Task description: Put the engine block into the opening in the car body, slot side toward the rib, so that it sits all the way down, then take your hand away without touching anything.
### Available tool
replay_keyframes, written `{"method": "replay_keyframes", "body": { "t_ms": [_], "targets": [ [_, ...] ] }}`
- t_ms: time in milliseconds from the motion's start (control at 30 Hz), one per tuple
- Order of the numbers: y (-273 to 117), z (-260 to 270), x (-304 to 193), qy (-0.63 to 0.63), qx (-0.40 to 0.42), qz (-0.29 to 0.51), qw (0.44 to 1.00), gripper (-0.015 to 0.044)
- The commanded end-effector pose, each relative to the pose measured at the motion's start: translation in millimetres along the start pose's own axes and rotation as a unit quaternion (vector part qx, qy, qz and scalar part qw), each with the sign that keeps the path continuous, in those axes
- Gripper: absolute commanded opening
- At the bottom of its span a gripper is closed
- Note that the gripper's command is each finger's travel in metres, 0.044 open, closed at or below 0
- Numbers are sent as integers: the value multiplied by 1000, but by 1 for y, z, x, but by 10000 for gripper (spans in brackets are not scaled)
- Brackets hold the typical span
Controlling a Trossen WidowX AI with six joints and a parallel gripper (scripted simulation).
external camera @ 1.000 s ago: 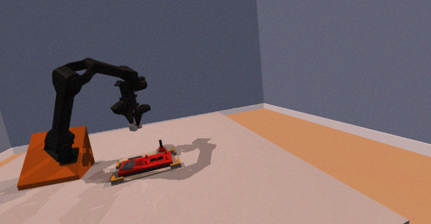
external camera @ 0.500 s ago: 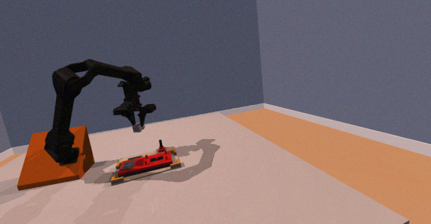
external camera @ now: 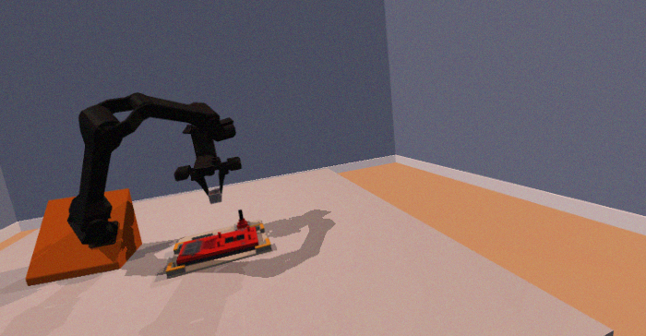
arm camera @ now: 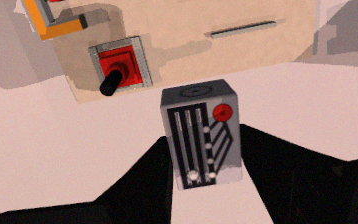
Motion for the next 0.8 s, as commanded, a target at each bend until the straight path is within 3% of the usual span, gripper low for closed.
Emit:
{"method": "replay_keyframes", "body": {
  "t_ms": [0,767],
  "targets": [
    [3,7,10,-61,3,-3,998,0],
    [21,29,62,-368,-6,-18,930,0]
  ]
}}
Point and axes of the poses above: the point midway between the two fingers, 35 mm back from their tips, its own y axis out along the fingers, its own z axis across the jaws, x = y × z, the point moved 9 cm from there along -y, back along the fingers, and after that the axes turned 1 degree about -y, right-handed, at the moved point
